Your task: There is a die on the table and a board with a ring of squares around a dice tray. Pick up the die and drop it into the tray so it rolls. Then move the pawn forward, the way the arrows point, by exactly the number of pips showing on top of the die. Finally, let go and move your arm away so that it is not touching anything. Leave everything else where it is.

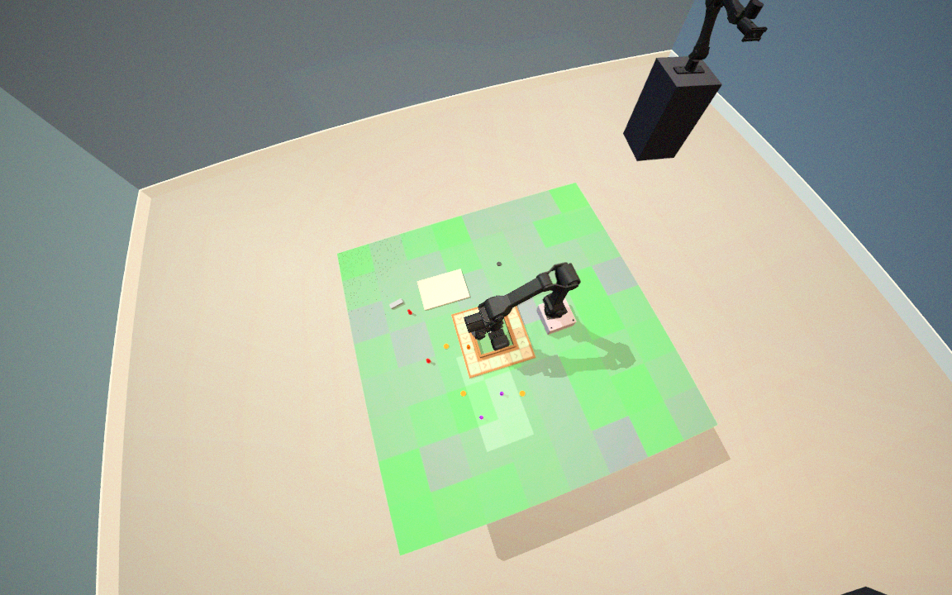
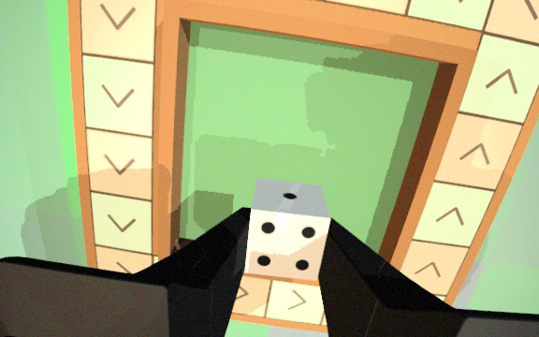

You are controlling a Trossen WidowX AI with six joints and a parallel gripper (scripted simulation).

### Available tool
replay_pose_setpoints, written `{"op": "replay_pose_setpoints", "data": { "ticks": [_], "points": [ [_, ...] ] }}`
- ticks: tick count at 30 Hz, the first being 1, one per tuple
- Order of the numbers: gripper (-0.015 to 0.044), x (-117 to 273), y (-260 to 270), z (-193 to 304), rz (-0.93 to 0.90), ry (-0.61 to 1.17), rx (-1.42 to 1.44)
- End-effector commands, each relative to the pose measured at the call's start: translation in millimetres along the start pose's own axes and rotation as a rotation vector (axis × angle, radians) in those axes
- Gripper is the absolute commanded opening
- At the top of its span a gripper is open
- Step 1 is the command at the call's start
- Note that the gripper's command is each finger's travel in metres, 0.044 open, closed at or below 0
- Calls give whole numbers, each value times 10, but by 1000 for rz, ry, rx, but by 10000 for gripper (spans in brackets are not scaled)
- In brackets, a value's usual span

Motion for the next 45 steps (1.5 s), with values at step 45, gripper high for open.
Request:
{"op": "replay_pose_setpoints", "data": {
  "ticks": [45],
  "points": [
    [0, -14, -49, 689, 35, -844, 2]
  ]
}}
Point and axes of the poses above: the point midway between the two fingers, 35 mm back from their tips, its own x axis back along the fingers, its own y axis across the jaws, z = x × y, the point moved 6 cm from there along x, back along the fingers, and after that the axes turned 2 degrees about x, right-handed, at the moved point
